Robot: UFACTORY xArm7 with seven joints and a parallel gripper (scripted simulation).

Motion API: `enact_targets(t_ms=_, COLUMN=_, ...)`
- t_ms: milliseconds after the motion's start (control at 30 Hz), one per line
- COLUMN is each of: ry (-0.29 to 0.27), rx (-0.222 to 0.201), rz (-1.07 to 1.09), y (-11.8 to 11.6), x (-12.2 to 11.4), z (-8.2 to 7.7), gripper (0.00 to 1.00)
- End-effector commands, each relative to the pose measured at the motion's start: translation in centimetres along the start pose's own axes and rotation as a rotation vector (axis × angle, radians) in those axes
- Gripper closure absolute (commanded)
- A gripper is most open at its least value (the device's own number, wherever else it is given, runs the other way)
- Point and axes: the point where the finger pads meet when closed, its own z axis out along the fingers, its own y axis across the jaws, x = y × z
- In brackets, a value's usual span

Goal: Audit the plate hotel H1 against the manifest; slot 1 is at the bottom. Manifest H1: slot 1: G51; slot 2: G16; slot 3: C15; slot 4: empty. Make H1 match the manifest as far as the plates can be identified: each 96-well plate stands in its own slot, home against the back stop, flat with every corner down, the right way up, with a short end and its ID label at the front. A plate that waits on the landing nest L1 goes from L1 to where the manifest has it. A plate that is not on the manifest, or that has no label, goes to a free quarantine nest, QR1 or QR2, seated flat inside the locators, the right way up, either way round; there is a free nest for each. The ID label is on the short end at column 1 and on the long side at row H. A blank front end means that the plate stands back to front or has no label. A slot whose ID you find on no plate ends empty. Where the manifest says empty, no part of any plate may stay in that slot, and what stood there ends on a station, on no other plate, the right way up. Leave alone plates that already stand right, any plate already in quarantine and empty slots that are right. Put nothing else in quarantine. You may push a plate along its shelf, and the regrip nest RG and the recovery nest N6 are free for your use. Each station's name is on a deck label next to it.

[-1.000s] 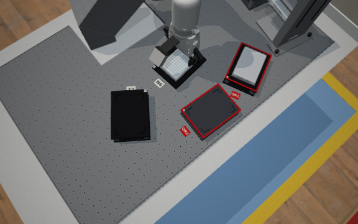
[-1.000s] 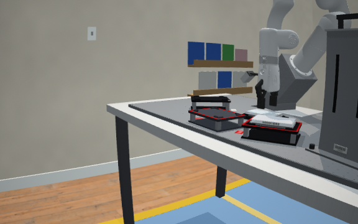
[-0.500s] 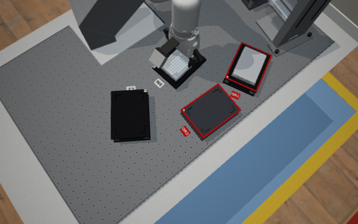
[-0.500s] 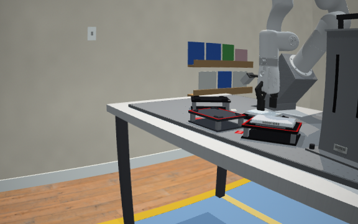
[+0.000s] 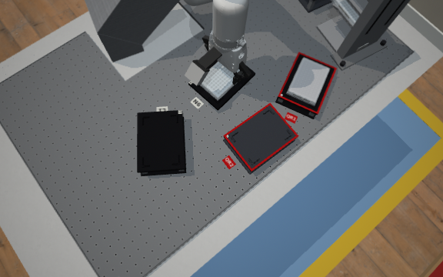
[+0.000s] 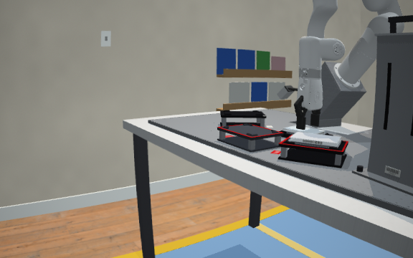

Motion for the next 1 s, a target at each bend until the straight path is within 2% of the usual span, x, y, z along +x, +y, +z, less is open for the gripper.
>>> enact_targets(t_ms=0, ry=0.002, rx=0.002, rz=0.000, y=-0.1, x=0.1, z=0.2, gripper=0.00)
enact_targets(t_ms=633, ry=0.002, rx=0.002, rz=0.000, y=-0.1, x=0.1, z=1.3, gripper=0.00)
enact_targets(t_ms=967, ry=0.002, rx=0.002, rz=0.000, y=-0.1, x=0.1, z=1.3, gripper=0.00)
